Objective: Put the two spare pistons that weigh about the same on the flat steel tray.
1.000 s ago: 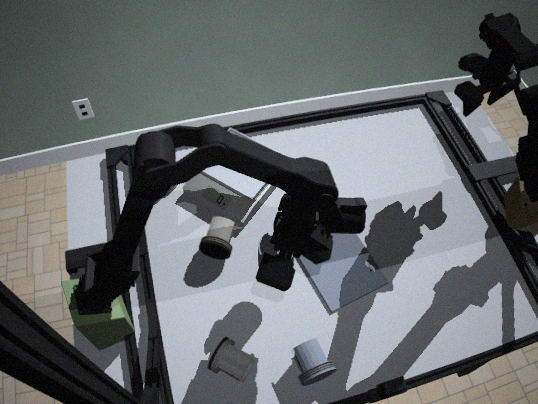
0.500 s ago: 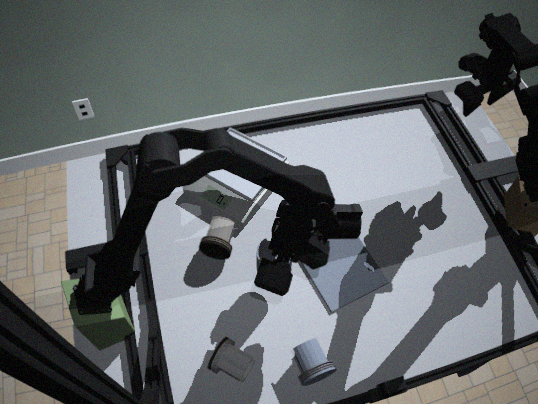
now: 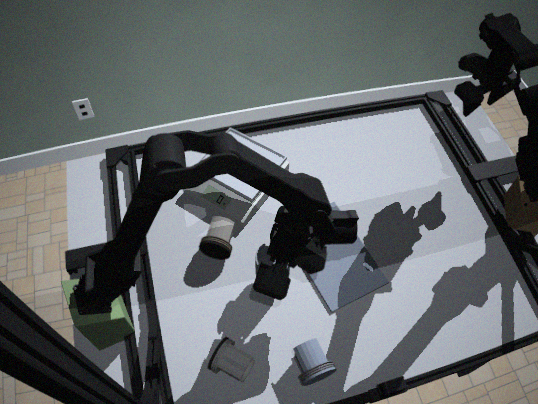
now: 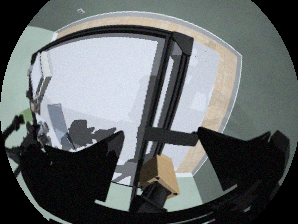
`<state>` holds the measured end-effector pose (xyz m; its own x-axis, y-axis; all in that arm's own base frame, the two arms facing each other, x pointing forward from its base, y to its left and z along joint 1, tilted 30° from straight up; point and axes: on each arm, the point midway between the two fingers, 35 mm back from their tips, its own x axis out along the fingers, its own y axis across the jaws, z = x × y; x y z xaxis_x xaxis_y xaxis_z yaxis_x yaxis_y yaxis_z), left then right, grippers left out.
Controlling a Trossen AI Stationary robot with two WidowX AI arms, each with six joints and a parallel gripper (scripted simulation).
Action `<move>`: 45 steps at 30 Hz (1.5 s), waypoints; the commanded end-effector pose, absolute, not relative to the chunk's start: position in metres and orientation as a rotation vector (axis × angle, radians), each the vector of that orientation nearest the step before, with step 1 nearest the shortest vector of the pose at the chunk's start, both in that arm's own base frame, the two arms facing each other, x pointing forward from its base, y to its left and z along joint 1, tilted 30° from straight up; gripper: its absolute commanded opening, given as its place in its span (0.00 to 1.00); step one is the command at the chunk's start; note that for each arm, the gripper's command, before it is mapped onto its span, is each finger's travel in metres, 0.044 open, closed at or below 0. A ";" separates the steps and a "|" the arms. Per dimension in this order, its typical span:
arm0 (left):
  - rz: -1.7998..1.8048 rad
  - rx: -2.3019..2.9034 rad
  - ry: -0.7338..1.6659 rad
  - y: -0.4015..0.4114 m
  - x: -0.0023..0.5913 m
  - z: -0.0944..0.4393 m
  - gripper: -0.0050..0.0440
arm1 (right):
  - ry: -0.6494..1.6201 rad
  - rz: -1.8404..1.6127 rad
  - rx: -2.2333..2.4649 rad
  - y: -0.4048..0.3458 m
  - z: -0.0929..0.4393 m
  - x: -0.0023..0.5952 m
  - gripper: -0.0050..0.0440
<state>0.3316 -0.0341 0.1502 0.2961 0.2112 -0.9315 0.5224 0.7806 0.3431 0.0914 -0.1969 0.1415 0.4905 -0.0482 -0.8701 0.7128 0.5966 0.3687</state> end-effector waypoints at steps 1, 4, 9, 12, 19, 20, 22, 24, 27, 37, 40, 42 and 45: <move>-0.234 0.690 1.284 -0.034 0.333 0.145 0.43 | 0.953 -0.525 0.813 -0.197 0.142 0.092 1.00; -0.234 0.690 1.284 -0.033 0.335 0.141 0.43 | 0.953 -0.525 0.813 -0.197 0.142 0.092 1.00; -0.234 0.690 1.284 -0.032 0.338 0.133 0.43 | 0.953 -0.525 0.813 -0.197 0.142 0.092 1.00; -0.234 0.690 1.284 -0.031 0.340 0.129 0.43 | 0.953 -0.525 0.813 -0.197 0.142 0.092 1.00; -0.234 0.690 1.284 -0.030 0.343 0.121 0.43 | 0.953 -0.525 0.813 -0.197 0.142 0.092 1.00; -0.234 0.690 1.284 -0.030 0.344 0.120 0.43 | 0.953 -0.525 0.813 -0.197 0.142 0.092 1.00; -0.234 0.690 1.284 -0.030 0.345 0.117 0.43 | 0.953 -0.525 0.813 -0.197 0.142 0.092 1.00; -0.234 0.690 1.284 -0.029 0.347 0.114 0.43 | 0.953 -0.525 0.813 -0.197 0.142 0.092 1.00; -0.234 0.690 1.284 -0.029 0.347 0.114 0.43 | 0.953 -0.525 0.813 -0.197 0.142 0.092 1.00; -0.234 0.690 1.284 -0.029 0.347 0.114 0.87 | 0.953 -0.525 0.813 -0.197 0.142 0.092 1.00; -0.234 0.690 1.284 -0.029 0.347 0.114 0.87 | 0.953 -0.525 0.813 -0.197 0.142 0.092 1.00; -0.234 0.690 1.284 -0.029 0.347 0.114 0.87 | 0.953 -0.525 0.813 -0.197 0.142 0.092 1.00; -0.234 0.690 1.284 -0.029 0.347 0.114 0.87 | 0.953 -0.525 0.813 -0.197 0.142 0.092 1.00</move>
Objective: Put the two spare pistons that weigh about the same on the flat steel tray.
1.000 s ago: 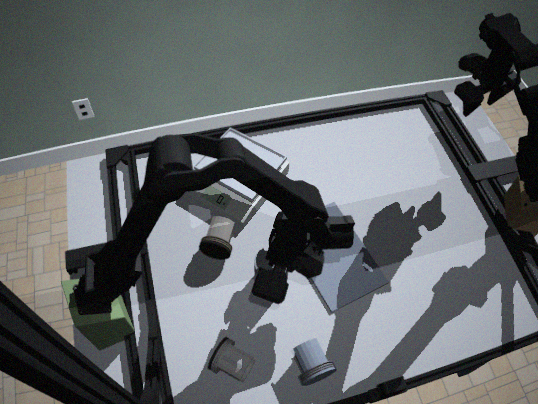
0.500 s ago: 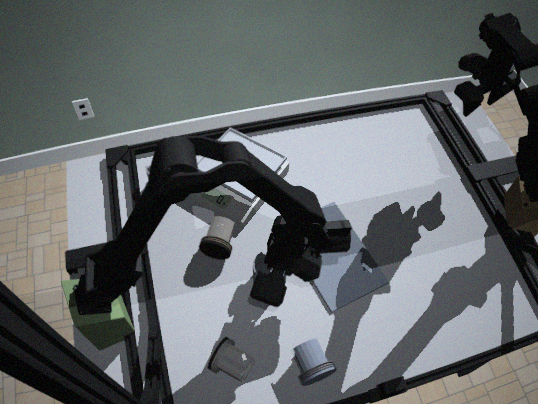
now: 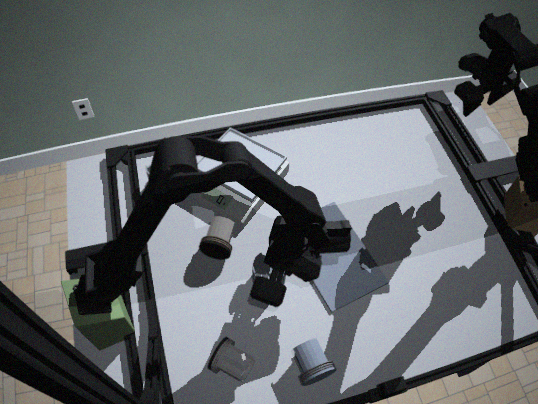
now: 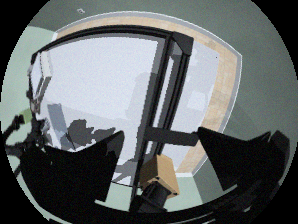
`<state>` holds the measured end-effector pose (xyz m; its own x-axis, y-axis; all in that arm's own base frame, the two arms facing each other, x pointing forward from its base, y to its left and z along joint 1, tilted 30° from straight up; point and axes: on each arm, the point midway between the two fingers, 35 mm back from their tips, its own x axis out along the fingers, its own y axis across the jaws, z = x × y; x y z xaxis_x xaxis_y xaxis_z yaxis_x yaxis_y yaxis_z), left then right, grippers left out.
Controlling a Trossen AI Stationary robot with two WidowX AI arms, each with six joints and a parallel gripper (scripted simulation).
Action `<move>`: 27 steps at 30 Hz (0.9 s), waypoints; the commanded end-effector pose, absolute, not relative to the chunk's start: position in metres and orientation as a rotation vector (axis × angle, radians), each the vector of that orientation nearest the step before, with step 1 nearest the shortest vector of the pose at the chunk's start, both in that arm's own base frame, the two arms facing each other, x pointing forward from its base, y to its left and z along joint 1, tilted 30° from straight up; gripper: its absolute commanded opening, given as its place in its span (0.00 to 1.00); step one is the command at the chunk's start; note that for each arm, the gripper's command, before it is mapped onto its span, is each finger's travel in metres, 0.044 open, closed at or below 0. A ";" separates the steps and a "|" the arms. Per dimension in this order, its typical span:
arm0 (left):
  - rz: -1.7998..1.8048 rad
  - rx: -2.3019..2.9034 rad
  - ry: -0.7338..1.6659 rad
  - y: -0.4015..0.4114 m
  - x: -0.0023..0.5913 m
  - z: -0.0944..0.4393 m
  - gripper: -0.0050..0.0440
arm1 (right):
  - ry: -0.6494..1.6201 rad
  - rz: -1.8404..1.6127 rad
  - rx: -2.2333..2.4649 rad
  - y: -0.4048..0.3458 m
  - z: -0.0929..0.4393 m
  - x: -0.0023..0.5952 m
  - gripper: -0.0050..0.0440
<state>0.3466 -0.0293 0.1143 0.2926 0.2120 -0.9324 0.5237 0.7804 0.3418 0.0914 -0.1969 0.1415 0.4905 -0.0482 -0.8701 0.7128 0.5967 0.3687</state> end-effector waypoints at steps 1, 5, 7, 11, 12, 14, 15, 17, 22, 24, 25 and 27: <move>-0.234 0.690 1.284 -0.029 0.347 0.114 0.87 | 0.953 -0.525 0.813 -0.197 0.142 0.092 1.00; -0.234 0.690 1.284 -0.029 0.347 0.114 0.87 | 0.953 -0.525 0.813 -0.197 0.142 0.092 1.00; -0.234 0.690 1.284 -0.029 0.347 0.114 0.87 | 0.953 -0.525 0.813 -0.197 0.142 0.092 1.00; -0.234 0.690 1.284 -0.031 0.345 0.120 0.87 | 0.953 -0.525 0.813 -0.197 0.142 0.092 1.00; -0.234 0.690 1.284 -0.031 0.344 0.121 0.87 | 0.953 -0.525 0.813 -0.197 0.142 0.092 1.00; -0.234 0.690 1.284 -0.032 0.343 0.125 0.87 | 0.953 -0.525 0.813 -0.197 0.142 0.092 1.00; -0.234 0.690 1.284 -0.032 0.343 0.126 0.87 | 0.953 -0.525 0.813 -0.197 0.142 0.092 1.00; -0.234 0.690 1.284 -0.033 0.342 0.129 0.87 | 0.953 -0.525 0.813 -0.197 0.142 0.092 1.00; -0.234 0.690 1.284 -0.034 0.340 0.135 0.87 | 0.953 -0.525 0.813 -0.197 0.142 0.092 1.00; -0.234 0.690 1.284 -0.035 0.339 0.137 0.87 | 0.953 -0.525 0.813 -0.197 0.142 0.092 1.00; -0.234 0.690 1.284 -0.035 0.339 0.139 0.87 | 0.953 -0.525 0.813 -0.197 0.142 0.092 1.00; -0.234 0.690 1.284 -0.036 0.338 0.142 0.87 | 0.953 -0.525 0.813 -0.197 0.142 0.092 1.00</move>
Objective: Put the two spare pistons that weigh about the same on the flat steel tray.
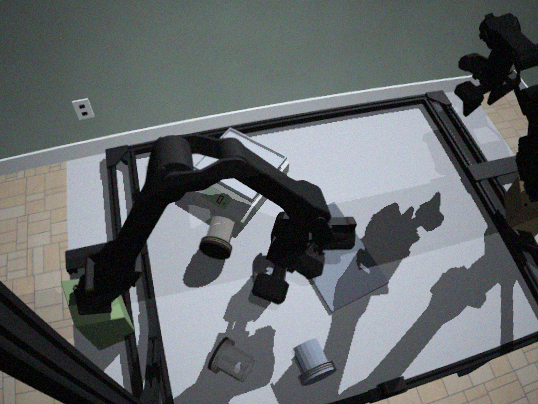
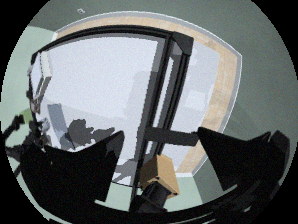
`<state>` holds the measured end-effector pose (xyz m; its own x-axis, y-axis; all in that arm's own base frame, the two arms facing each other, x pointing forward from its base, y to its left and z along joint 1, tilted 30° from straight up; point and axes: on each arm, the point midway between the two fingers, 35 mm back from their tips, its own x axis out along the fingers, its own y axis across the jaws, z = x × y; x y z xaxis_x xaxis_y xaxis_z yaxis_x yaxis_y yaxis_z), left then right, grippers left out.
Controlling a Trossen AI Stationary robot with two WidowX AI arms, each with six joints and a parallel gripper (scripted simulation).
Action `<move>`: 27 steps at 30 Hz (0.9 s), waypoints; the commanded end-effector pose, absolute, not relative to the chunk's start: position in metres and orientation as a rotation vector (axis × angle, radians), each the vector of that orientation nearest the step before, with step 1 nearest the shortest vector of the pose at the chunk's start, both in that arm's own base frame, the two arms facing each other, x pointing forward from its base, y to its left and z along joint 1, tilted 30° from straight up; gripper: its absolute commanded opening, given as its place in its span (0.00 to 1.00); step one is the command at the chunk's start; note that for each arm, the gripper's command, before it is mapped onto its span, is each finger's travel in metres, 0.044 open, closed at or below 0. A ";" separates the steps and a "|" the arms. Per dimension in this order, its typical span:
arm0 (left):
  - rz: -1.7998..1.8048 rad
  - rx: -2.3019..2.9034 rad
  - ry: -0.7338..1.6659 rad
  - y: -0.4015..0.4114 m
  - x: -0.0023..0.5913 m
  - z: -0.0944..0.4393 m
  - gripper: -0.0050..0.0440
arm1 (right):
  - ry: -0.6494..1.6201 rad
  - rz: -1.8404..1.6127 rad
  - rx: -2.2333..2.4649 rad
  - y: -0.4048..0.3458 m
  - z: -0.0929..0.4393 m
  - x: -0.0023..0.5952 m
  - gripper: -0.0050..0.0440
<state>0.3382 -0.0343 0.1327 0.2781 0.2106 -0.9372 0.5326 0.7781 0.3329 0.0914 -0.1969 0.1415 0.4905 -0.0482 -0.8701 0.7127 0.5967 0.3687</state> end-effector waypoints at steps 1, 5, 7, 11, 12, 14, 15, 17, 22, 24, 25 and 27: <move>-0.234 0.690 1.284 -0.036 0.338 0.143 0.87 | 0.953 -0.525 0.813 -0.197 0.142 0.092 1.00; -0.234 0.690 1.284 -0.037 0.336 0.149 0.87 | 0.953 -0.525 0.813 -0.197 0.142 0.092 1.00; -0.234 0.690 1.284 -0.038 0.335 0.153 0.87 | 0.953 -0.525 0.813 -0.197 0.142 0.092 1.00; -0.234 0.690 1.284 -0.039 0.333 0.159 0.87 | 0.953 -0.525 0.813 -0.197 0.142 0.092 1.00; -0.234 0.690 1.284 -0.039 0.333 0.159 0.87 | 0.953 -0.525 0.813 -0.197 0.142 0.092 1.00; -0.234 0.690 1.284 -0.040 0.332 0.160 0.87 | 0.953 -0.525 0.813 -0.197 0.142 0.092 1.00; -0.234 0.690 1.284 -0.040 0.332 0.162 0.87 | 0.953 -0.525 0.813 -0.197 0.142 0.092 1.00; -0.234 0.690 1.284 -0.041 0.331 0.165 0.87 | 0.953 -0.525 0.813 -0.197 0.142 0.092 1.00; -0.234 0.690 1.284 -0.042 0.328 0.173 0.87 | 0.953 -0.525 0.813 -0.197 0.142 0.092 1.00; -0.234 0.689 1.283 -0.043 0.328 0.175 0.87 | 0.953 -0.525 0.813 -0.197 0.142 0.092 1.00; -0.233 0.688 1.282 -0.043 0.328 0.175 0.87 | 0.953 -0.525 0.813 -0.197 0.142 0.092 1.00; -0.233 0.688 1.282 -0.043 0.323 0.184 0.87 | 0.953 -0.525 0.813 -0.197 0.142 0.092 1.00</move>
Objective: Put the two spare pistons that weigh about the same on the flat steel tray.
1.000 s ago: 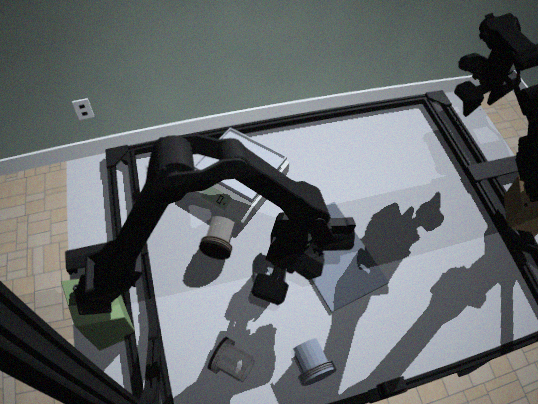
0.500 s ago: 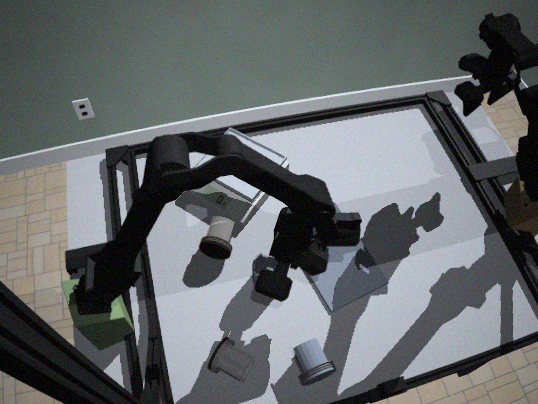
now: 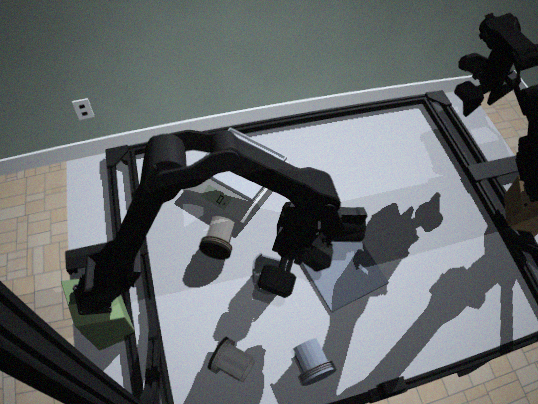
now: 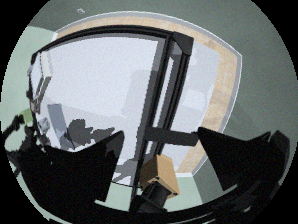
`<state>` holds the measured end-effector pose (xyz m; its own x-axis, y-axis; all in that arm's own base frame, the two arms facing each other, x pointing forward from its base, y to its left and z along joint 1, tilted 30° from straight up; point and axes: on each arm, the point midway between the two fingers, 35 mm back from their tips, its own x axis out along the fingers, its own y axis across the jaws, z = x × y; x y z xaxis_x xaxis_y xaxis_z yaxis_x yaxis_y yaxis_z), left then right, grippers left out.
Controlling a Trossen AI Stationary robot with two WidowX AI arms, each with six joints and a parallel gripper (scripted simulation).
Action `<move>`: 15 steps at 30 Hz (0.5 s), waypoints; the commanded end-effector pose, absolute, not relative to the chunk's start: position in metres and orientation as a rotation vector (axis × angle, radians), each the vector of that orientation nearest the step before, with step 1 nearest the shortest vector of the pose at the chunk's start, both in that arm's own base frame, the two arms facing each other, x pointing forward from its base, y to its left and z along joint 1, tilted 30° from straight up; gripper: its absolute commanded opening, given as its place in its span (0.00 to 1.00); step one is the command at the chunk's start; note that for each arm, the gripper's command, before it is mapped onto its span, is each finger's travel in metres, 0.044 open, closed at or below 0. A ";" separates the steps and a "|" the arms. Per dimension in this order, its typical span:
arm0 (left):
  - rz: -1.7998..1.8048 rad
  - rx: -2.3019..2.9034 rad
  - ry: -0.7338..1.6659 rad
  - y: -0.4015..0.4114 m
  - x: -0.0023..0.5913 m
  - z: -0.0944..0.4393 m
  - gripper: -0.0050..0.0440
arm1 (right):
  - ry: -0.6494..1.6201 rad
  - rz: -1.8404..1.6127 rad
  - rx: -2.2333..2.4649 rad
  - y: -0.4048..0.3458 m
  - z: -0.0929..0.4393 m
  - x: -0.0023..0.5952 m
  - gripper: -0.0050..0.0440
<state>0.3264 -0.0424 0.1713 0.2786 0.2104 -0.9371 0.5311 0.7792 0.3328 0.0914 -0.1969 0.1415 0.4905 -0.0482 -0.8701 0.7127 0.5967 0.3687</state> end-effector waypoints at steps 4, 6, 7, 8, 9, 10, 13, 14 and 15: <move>-0.233 0.688 1.282 -0.044 0.318 0.193 0.87 | 0.953 -0.525 0.813 -0.197 0.142 0.092 1.00; -0.233 0.688 1.282 -0.044 0.313 0.202 0.87 | 0.953 -0.525 0.813 -0.197 0.142 0.092 1.00; -0.233 0.688 1.282 -0.045 0.311 0.206 0.87 | 0.953 -0.525 0.813 -0.197 0.142 0.092 1.00; -0.233 0.688 1.282 -0.045 0.308 0.210 0.87 | 0.953 -0.525 0.813 -0.197 0.142 0.092 1.00; -0.233 0.688 1.282 -0.045 0.306 0.215 0.87 | 0.953 -0.525 0.813 -0.197 0.142 0.092 1.00; -0.233 0.688 1.282 -0.045 0.303 0.219 0.87 | 0.953 -0.525 0.813 -0.197 0.142 0.092 1.00; -0.233 0.688 1.282 -0.046 0.296 0.232 0.87 | 0.953 -0.525 0.813 -0.197 0.142 0.092 1.00; -0.233 0.688 1.282 -0.046 0.293 0.236 0.87 | 0.953 -0.525 0.813 -0.197 0.142 0.092 1.00; -0.233 0.688 1.282 -0.046 0.291 0.241 0.87 | 0.953 -0.525 0.813 -0.197 0.142 0.092 1.00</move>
<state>0.2983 -0.0457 0.2238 0.2788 0.2108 -0.9369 0.5301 0.7797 0.3332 0.0914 -0.1969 0.1415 0.4905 -0.0482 -0.8701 0.7127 0.5967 0.3687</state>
